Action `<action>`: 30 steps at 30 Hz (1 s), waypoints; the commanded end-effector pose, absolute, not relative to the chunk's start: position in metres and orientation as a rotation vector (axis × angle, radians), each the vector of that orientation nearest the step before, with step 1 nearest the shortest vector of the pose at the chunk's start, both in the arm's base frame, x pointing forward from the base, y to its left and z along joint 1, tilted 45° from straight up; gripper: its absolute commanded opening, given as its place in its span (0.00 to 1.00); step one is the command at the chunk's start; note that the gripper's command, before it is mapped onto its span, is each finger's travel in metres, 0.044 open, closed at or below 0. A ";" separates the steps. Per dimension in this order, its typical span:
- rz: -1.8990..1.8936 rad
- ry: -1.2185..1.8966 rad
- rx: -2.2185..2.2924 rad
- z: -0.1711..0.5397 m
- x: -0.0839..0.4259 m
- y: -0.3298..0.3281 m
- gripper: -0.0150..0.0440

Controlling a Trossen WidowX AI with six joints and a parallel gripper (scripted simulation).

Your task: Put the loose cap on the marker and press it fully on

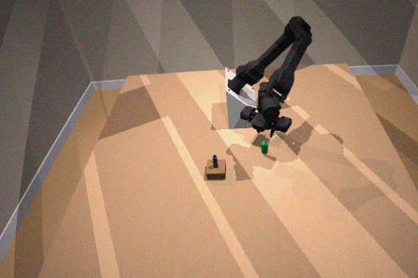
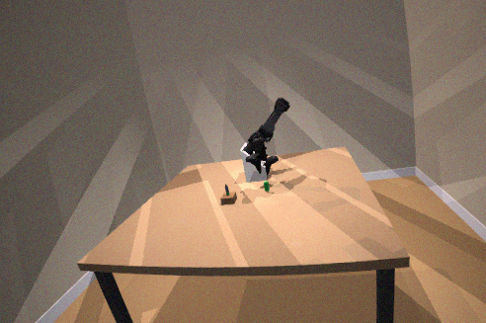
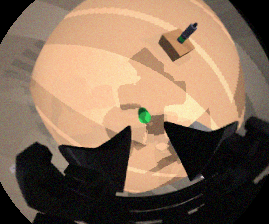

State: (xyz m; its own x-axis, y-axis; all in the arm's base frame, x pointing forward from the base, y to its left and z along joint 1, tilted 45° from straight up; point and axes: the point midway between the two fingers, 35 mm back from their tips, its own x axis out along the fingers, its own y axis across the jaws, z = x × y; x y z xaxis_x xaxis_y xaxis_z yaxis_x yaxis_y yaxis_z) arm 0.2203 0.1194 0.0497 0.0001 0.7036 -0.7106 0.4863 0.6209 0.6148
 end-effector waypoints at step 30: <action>0.221 1.667 1.006 0.003 0.215 0.166 0.66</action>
